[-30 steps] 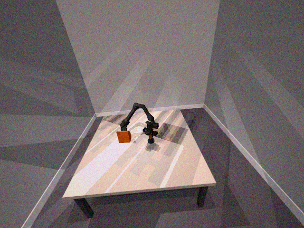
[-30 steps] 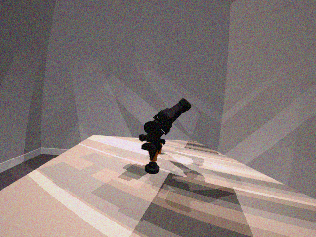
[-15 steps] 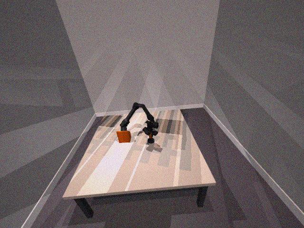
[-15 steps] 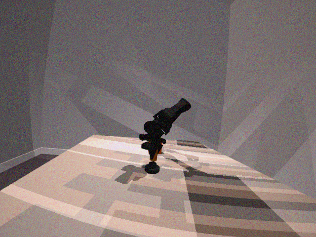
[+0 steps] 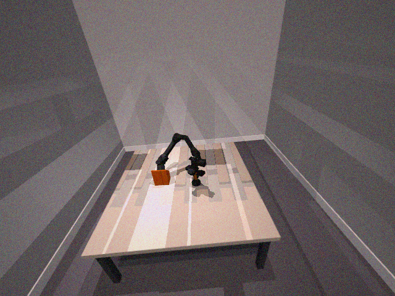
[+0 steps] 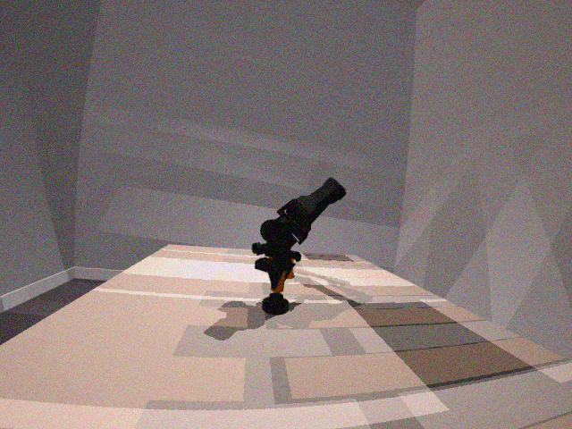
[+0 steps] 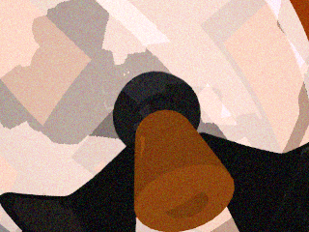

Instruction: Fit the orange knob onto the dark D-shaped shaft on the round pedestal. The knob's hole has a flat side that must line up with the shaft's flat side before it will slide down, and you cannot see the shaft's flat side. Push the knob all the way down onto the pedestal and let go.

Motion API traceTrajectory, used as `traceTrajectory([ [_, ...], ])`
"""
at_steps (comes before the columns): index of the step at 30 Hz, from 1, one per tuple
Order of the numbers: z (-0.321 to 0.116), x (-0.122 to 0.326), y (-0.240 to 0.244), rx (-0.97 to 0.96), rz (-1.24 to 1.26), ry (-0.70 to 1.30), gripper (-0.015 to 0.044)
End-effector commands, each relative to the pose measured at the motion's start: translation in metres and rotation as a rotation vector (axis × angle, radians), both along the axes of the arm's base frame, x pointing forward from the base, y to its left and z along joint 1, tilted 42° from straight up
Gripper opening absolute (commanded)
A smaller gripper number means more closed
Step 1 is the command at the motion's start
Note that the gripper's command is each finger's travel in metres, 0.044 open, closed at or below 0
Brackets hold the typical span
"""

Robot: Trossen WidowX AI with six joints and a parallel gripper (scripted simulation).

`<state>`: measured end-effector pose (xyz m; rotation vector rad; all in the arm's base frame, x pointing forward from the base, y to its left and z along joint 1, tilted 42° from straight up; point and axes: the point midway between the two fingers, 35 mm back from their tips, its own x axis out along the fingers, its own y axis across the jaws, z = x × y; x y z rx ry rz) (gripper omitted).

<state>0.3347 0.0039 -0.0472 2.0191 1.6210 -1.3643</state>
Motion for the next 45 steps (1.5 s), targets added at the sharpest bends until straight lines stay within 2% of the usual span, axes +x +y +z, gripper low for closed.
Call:
traceTrajectory([
  [1,-0.0009,0.0001,0.0008,0.001,-0.004,0.001,0.0000],
  [45,0.0014,-0.0001,-0.0007,0.001,-0.002,-0.002,0.0000],
])
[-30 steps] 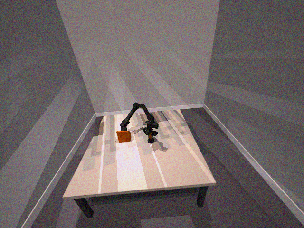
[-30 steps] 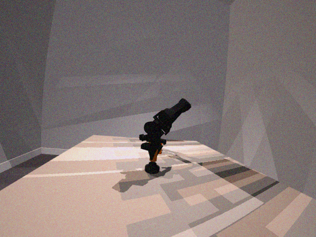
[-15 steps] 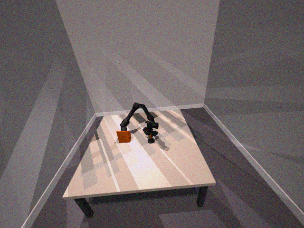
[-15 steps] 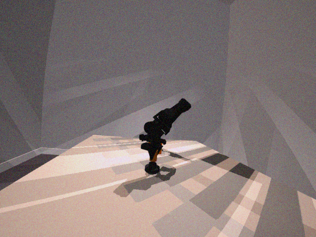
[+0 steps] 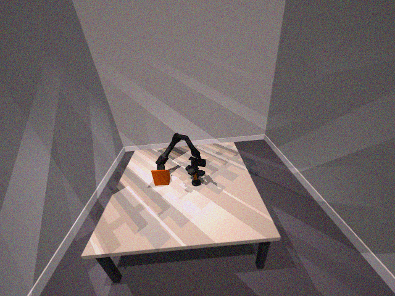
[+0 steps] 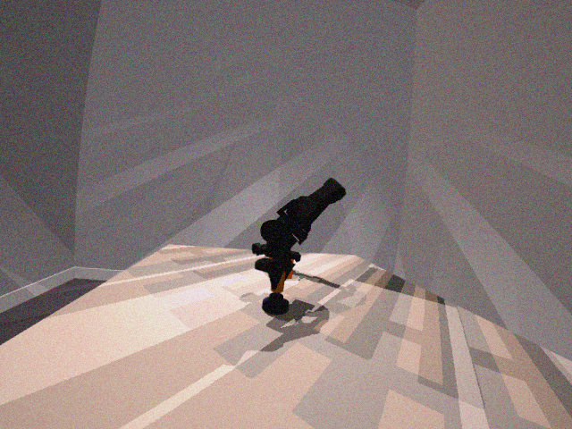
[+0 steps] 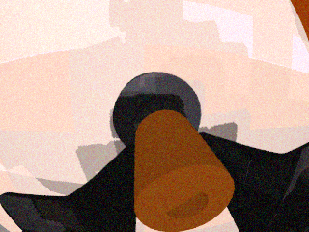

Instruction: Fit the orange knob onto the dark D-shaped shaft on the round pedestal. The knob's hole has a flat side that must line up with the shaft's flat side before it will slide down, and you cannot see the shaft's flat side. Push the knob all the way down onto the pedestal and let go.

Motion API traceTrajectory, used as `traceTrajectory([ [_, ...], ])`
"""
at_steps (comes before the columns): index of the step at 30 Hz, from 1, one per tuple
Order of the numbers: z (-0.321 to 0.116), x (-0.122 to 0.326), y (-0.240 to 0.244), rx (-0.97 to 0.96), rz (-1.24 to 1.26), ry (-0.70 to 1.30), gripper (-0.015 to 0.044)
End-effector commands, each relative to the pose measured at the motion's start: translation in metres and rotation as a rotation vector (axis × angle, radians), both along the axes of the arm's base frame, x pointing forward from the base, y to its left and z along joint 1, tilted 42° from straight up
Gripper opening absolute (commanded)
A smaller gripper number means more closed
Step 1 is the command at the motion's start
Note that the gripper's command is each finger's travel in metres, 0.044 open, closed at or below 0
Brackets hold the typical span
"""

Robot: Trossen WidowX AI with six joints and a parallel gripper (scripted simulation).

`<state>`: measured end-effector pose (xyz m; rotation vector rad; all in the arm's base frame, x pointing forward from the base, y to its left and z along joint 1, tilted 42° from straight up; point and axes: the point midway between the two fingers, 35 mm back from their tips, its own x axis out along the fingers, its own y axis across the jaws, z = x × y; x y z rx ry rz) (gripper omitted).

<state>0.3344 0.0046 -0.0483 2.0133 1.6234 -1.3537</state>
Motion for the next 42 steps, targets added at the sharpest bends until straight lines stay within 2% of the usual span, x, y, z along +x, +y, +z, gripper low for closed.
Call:
traceTrajectory([
  [1,0.0037,0.0002,-0.0022,0.001,-0.012,0.007,0.0000],
  [42,0.0000,0.0003,0.0009,0.001,-0.030,0.023,0.0000],
])
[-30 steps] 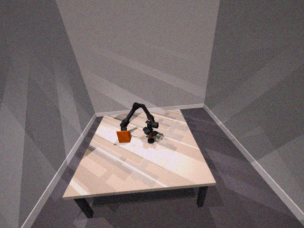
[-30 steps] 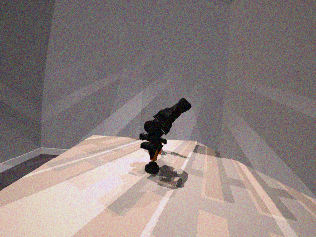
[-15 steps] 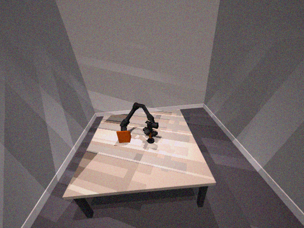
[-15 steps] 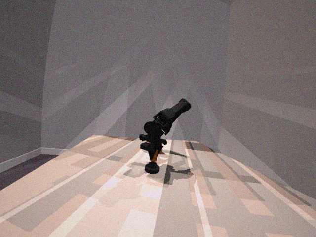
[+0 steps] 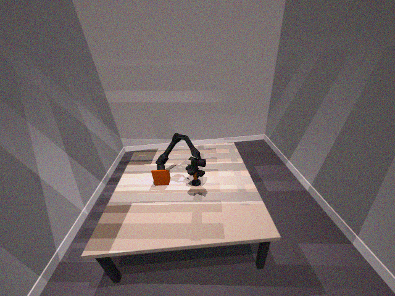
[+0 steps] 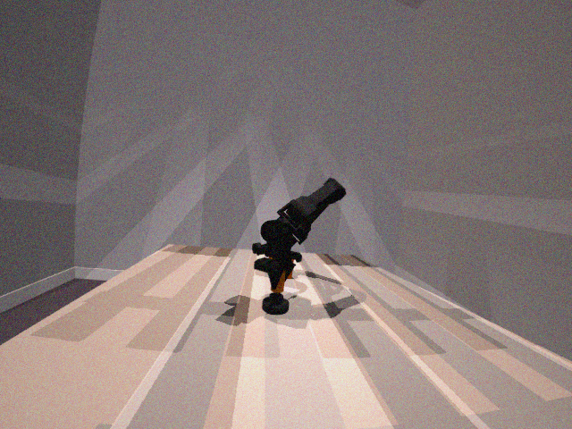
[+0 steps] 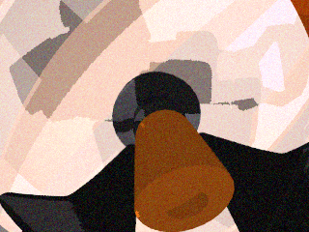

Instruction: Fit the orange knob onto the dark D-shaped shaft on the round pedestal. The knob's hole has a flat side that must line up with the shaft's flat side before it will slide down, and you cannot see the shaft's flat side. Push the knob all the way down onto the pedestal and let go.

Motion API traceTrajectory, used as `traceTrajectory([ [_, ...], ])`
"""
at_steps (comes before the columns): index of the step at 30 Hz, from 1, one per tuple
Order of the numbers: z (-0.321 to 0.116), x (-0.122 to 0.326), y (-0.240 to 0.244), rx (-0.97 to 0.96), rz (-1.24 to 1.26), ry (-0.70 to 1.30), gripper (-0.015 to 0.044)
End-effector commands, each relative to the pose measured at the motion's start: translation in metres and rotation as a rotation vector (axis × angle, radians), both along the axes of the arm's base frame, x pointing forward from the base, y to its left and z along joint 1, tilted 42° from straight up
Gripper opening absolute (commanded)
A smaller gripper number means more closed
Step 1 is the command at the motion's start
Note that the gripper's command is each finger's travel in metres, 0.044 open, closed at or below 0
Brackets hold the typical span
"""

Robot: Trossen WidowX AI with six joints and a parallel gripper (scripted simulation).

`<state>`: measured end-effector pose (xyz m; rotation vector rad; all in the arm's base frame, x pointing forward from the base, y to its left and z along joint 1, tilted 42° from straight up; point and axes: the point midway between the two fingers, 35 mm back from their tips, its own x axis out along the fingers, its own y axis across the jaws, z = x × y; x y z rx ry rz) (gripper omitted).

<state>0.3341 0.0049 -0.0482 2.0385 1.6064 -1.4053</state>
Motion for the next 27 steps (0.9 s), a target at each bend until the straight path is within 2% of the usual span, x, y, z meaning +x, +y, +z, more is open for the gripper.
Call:
traceTrajectory([
  [1,-0.0001,0.0006,0.0006,0.003,0.005,-0.008,0.0000],
  [27,0.0047,0.0013,-0.0029,0.001,-0.016,0.010,0.0000],
])
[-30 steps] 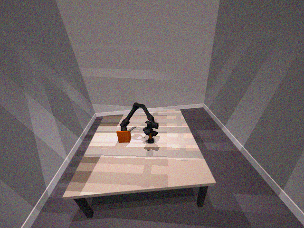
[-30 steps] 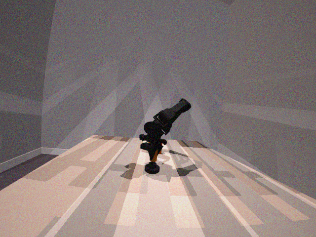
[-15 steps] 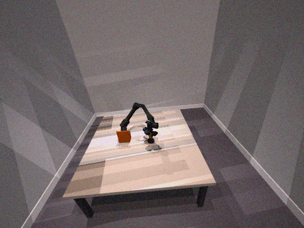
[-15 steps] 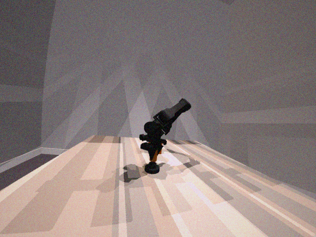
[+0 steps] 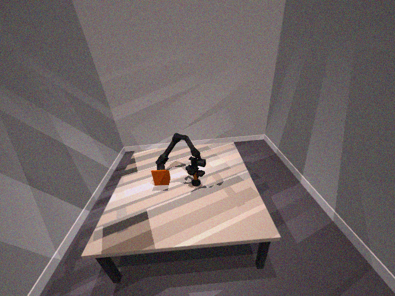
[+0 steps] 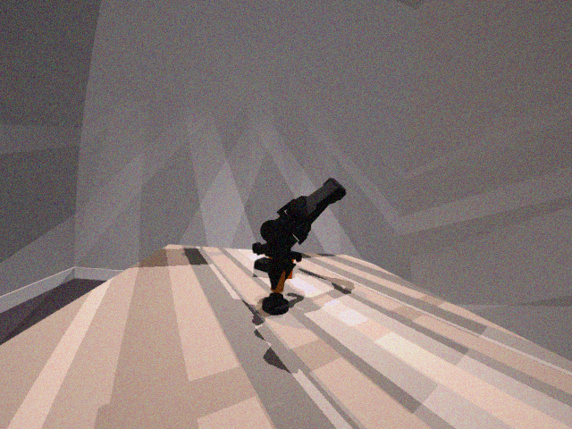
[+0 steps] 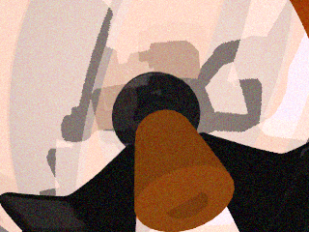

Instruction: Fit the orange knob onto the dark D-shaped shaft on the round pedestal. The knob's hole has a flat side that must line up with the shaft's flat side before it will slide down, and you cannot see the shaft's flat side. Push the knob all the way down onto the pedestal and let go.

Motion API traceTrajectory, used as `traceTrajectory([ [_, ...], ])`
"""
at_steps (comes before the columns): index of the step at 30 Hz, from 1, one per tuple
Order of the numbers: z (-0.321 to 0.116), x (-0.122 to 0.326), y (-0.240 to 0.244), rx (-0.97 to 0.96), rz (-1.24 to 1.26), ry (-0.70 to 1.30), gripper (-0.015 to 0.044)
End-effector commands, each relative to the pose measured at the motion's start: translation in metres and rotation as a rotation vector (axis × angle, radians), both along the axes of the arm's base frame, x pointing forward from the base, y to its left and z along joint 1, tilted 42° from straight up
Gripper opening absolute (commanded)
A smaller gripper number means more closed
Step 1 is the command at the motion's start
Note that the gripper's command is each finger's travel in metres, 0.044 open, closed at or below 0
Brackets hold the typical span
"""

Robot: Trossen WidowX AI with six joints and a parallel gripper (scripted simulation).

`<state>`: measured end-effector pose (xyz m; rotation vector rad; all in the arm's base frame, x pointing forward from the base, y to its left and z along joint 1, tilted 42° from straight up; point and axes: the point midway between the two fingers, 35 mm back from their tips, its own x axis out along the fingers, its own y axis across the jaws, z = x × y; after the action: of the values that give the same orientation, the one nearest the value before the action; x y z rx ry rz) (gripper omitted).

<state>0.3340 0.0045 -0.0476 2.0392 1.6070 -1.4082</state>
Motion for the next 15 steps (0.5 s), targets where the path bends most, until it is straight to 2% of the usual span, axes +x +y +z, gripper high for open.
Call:
traceTrajectory([
  [1,0.0046,0.0017,-0.0028,0.001,-0.015,0.008,0.0000],
  [15,0.0009,0.0017,-0.0008,-0.001,-0.055,0.042,0.0000],
])
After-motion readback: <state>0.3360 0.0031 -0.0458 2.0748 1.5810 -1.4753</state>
